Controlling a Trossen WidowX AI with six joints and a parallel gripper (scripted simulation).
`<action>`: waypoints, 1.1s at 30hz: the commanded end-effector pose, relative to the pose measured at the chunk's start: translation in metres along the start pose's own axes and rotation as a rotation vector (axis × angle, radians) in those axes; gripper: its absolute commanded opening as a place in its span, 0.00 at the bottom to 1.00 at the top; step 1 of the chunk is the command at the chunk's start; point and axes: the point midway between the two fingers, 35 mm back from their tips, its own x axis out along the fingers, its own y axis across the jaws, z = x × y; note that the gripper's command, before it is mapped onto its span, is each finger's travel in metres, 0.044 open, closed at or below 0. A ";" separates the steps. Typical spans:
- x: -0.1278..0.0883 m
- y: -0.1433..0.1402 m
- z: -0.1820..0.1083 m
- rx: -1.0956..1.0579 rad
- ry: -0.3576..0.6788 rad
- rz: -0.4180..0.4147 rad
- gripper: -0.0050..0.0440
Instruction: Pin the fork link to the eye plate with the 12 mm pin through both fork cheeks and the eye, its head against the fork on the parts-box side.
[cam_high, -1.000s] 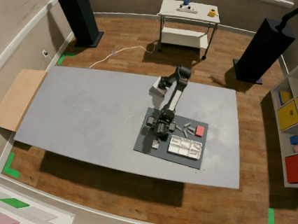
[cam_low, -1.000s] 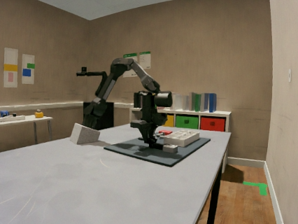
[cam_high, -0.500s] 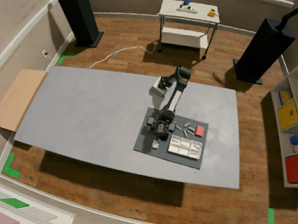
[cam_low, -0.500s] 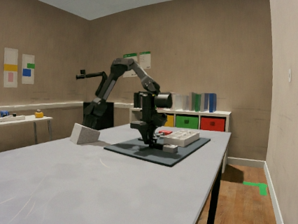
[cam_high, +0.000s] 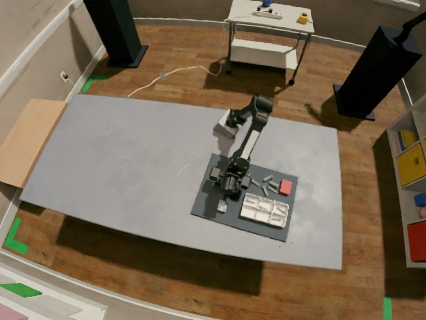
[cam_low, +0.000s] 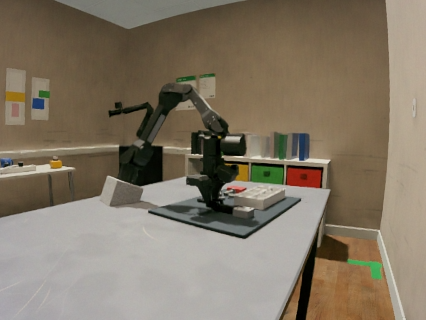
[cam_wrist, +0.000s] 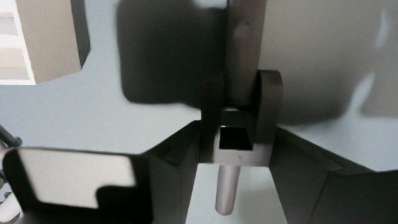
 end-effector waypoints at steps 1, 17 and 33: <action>-0.004 0.001 0.003 -0.004 -0.020 -0.002 0.00; 0.003 0.000 0.001 -0.002 -0.015 -0.003 0.00; 0.007 0.001 0.001 -0.003 -0.016 -0.002 0.00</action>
